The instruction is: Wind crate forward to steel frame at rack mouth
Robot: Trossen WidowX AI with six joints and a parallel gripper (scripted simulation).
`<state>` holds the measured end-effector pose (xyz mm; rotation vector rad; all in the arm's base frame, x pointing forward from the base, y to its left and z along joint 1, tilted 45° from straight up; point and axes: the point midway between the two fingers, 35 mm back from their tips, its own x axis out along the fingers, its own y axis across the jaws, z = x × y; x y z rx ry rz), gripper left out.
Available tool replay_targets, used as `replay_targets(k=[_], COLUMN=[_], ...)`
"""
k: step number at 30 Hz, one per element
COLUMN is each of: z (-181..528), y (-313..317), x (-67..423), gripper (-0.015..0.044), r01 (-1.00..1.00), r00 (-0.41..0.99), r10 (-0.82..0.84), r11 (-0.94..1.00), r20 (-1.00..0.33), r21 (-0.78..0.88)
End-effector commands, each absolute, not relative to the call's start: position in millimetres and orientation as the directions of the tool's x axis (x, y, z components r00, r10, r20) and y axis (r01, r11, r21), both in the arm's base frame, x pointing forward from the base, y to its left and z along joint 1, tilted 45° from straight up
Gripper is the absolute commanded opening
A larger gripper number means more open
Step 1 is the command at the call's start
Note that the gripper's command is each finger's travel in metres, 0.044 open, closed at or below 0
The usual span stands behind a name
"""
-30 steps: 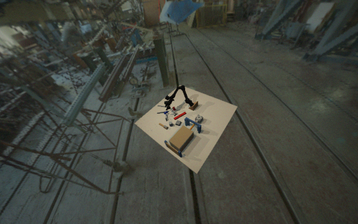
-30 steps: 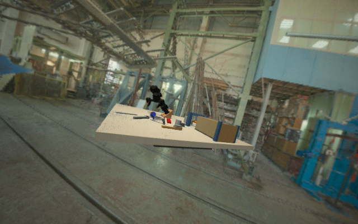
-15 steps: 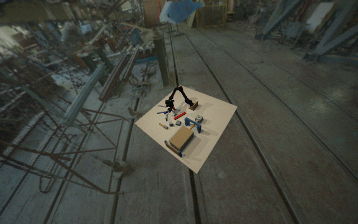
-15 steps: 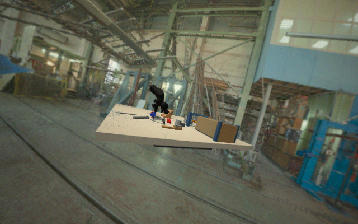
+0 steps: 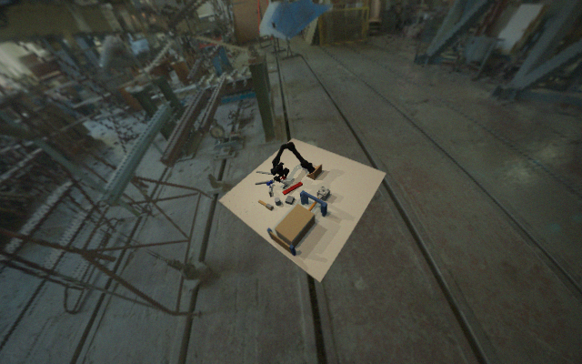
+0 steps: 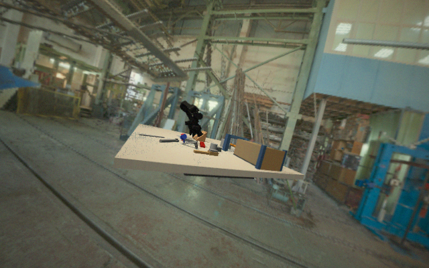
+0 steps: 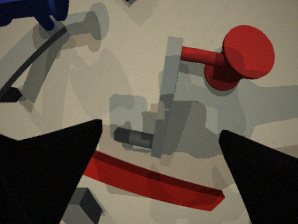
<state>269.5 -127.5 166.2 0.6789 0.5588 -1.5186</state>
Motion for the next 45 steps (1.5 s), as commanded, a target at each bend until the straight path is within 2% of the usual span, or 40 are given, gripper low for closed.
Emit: replay_targets(k=[1, 29, 43, 45], z=[167.5, 130.7, 134.0, 134.0], y=[-126.4, -173.4, -171.1, -171.1], x=[267.2, 264.1, 264.8, 264.8], gripper=[0.0440, 0.0440, 0.0072, 0.0059], r01=[0.992, 0.992, 0.992, 0.992], r00=[-0.027, -0.027, -0.025, -0.025], r10=[-0.709, -0.711, -0.713, -0.713], r11=[-0.106, -0.105, -0.107, -0.107], r20=[-0.705, -0.702, -0.700, -0.700], r21=[0.068, 0.069, 0.073, 0.073])
